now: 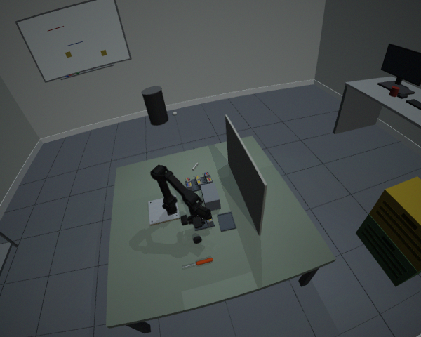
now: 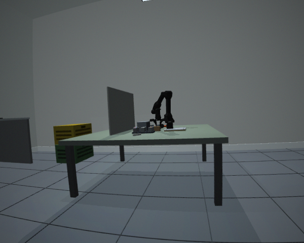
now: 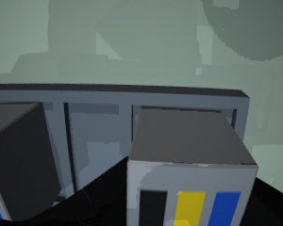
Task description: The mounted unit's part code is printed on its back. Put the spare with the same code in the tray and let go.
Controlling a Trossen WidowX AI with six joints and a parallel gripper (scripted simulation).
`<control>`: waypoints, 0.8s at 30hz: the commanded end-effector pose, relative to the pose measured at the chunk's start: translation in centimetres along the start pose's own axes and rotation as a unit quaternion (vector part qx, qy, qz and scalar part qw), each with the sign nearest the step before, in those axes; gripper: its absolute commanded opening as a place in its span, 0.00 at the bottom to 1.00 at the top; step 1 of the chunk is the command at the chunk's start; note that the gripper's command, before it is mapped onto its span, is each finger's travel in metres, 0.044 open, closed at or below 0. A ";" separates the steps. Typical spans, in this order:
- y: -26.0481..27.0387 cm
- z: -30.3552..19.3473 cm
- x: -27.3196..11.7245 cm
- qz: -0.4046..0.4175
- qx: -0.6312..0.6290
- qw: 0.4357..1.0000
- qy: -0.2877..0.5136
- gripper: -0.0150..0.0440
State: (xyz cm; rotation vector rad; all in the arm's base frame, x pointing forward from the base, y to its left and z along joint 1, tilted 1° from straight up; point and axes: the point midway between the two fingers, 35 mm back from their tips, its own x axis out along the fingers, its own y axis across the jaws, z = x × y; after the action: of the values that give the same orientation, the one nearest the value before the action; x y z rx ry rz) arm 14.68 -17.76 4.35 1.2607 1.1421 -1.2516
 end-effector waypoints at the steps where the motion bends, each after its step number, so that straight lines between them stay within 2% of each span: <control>1: 0.0 0.0 0.0 0.000 0.000 1.000 0.000 0.25; 17: 0.1 0.1 -7.6 -0.001 0.001 1.000 0.001 0.25; 24: 0.0 0.0 -7.9 -0.001 0.001 1.000 0.001 0.25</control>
State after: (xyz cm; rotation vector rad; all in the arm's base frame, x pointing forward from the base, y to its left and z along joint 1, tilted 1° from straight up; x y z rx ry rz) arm 14.47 -17.62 11.81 1.2641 1.1550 -1.2571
